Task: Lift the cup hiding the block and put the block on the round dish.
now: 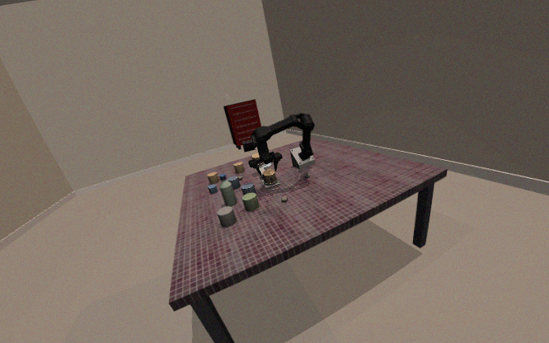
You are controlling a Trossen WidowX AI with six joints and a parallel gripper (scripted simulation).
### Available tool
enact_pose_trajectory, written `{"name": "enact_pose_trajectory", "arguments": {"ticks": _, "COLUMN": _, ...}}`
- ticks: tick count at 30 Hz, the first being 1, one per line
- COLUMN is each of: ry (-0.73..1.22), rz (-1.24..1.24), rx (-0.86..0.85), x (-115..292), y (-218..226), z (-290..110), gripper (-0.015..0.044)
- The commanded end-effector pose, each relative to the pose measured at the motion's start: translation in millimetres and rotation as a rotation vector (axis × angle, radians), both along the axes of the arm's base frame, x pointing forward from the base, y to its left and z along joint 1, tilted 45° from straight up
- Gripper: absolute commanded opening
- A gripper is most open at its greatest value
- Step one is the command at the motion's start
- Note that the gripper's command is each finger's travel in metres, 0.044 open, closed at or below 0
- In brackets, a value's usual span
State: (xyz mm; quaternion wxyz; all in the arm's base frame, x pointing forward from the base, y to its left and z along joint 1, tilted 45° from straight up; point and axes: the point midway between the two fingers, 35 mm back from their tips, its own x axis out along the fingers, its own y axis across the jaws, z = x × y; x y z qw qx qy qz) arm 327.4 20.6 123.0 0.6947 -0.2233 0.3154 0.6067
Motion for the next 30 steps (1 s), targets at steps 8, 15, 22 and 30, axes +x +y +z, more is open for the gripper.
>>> {"name": "enact_pose_trajectory", "arguments": {"ticks": 8, "ry": 0.001, "rz": -0.003, "rx": 0.005, "x": 0.8, "y": 13.0, "z": -11.6, "gripper": 0.0440}}
{"name": "enact_pose_trajectory", "arguments": {"ticks": 15, "ry": 0.000, "rz": -0.002, "rx": 0.007, "x": 0.9, "y": 21.0, "z": -18.9, "gripper": 0.0440}}
{"name": "enact_pose_trajectory", "arguments": {"ticks": 22, "ry": -0.001, "rz": -0.001, "rx": 0.009, "x": 0.6, "y": 27.3, "z": -24.4, "gripper": 0.0440}}
{"name": "enact_pose_trajectory", "arguments": {"ticks": 30, "ry": -0.001, "rz": -0.001, "rx": 0.009, "x": 0.6, "y": 27.3, "z": -24.4, "gripper": 0.0308}}
